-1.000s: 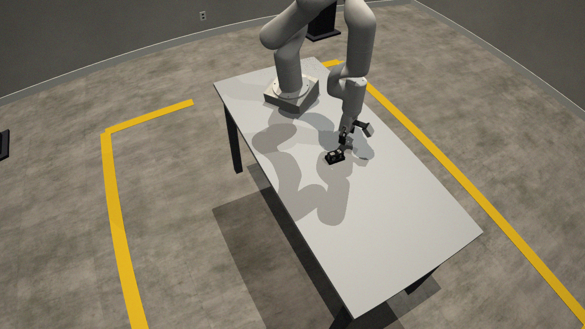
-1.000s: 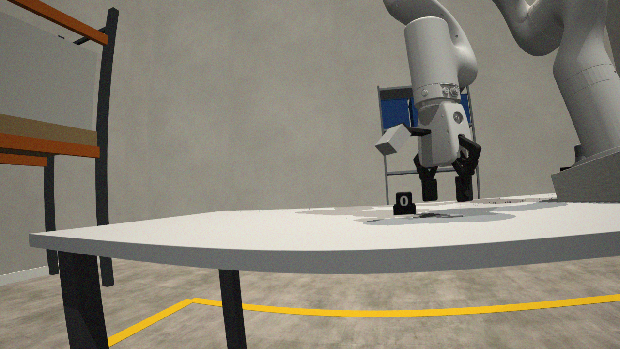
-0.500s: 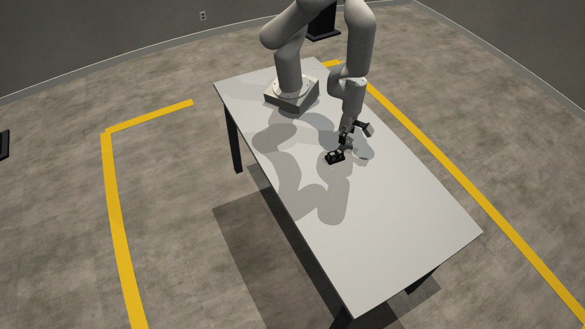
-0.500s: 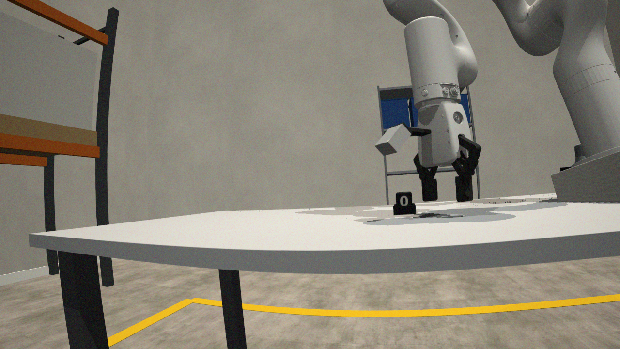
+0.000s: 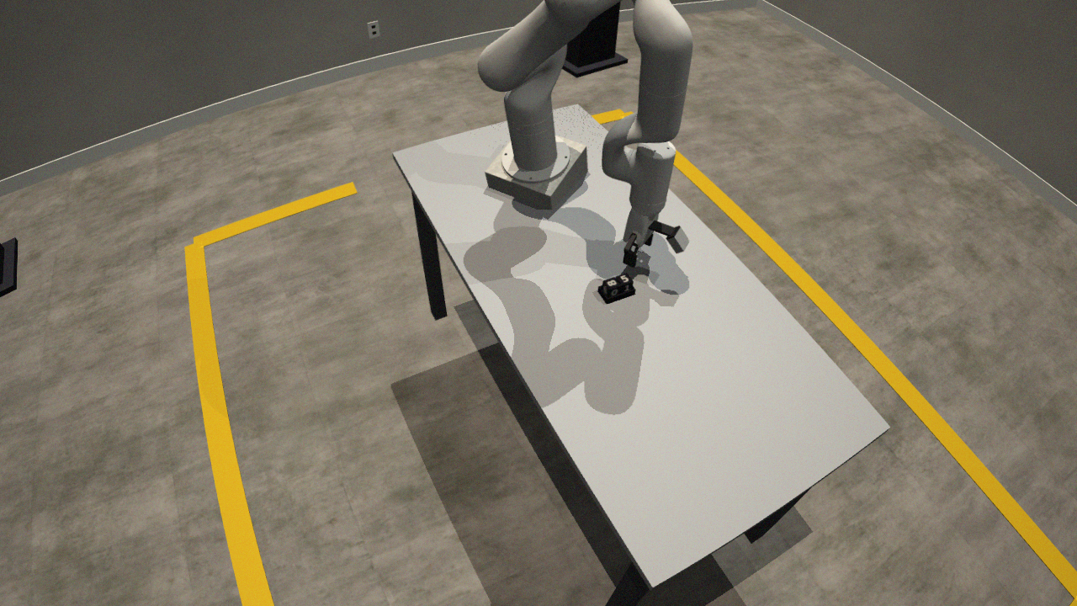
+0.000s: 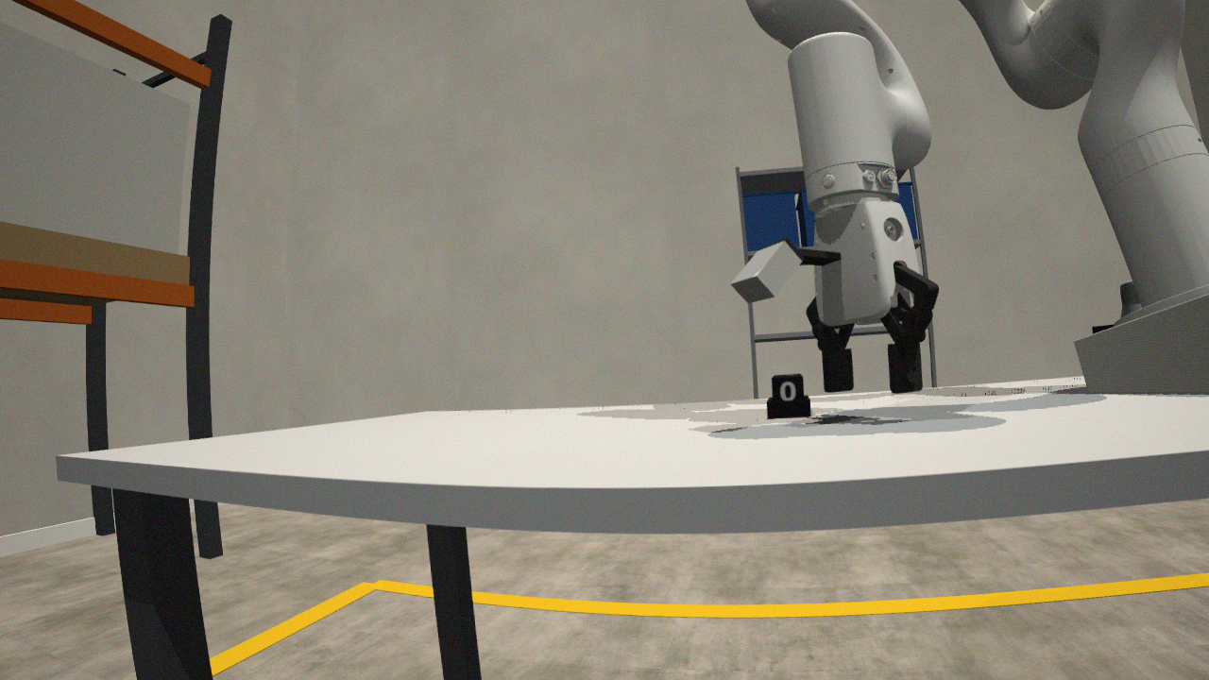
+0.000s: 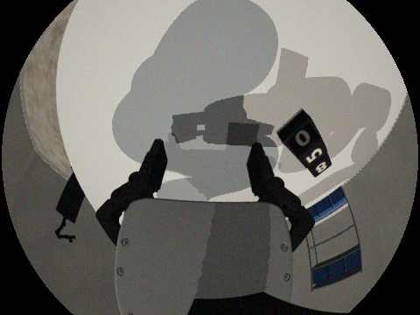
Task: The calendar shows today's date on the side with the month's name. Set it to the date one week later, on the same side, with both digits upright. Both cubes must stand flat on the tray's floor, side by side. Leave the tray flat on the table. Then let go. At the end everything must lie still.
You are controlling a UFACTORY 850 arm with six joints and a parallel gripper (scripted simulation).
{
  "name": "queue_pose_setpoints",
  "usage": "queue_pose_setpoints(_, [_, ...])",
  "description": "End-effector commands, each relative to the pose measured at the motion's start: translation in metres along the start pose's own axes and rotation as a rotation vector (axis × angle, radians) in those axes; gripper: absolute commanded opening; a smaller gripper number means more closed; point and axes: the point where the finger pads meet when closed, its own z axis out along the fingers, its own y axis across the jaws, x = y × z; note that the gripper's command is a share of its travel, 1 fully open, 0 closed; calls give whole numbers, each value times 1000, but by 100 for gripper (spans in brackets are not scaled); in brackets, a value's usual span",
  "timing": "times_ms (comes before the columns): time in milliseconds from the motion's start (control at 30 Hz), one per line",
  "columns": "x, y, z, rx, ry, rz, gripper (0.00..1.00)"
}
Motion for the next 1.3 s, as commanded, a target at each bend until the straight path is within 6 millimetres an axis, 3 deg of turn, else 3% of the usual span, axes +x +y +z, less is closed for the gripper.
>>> queue_pose_setpoints(0, [1, 0, 0, 0, 1, 0, 100])
queue_pose_setpoints(667, [1, 0, -1, 0, 1, 0, 100])
queue_pose_setpoints(1100, [1, 0, -32, 0, 1, 0, 100])
queue_pose_setpoints(1267, [1, 0, -34, 0, 1, -1, 100])
